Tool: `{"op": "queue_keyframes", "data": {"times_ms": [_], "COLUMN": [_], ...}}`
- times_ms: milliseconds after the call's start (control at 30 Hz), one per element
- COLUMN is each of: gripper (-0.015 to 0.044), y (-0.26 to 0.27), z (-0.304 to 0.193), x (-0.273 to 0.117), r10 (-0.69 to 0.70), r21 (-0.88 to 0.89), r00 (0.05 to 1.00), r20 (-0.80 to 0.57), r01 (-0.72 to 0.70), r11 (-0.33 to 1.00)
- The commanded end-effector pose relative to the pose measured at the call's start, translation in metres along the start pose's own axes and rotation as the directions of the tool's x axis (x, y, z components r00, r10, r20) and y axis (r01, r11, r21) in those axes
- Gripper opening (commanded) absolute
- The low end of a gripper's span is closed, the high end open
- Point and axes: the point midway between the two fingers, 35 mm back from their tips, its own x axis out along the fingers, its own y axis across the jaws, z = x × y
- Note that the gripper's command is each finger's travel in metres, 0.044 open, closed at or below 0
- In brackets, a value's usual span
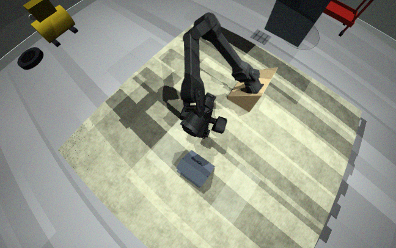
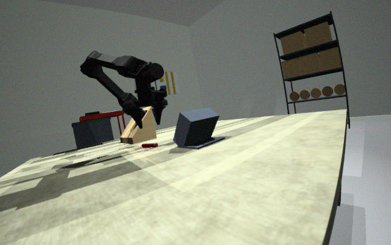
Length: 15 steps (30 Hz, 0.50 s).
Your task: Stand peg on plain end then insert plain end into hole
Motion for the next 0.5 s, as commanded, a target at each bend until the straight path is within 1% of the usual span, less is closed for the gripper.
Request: {"op": "queue_keyframes", "data": {"times_ms": [0,467], "gripper": [0.044,0.044], "y": [0.003,0.003], "z": [0.001,0.002], "x": [0.007,0.03], "r10": [0.006,0.008], "r21": [-0.015,-0.014], "r00": [1.0,1.0], "r20": [-0.007,-0.006], "r01": [-0.006,-0.008], "r11": [1.0,1.0]}}
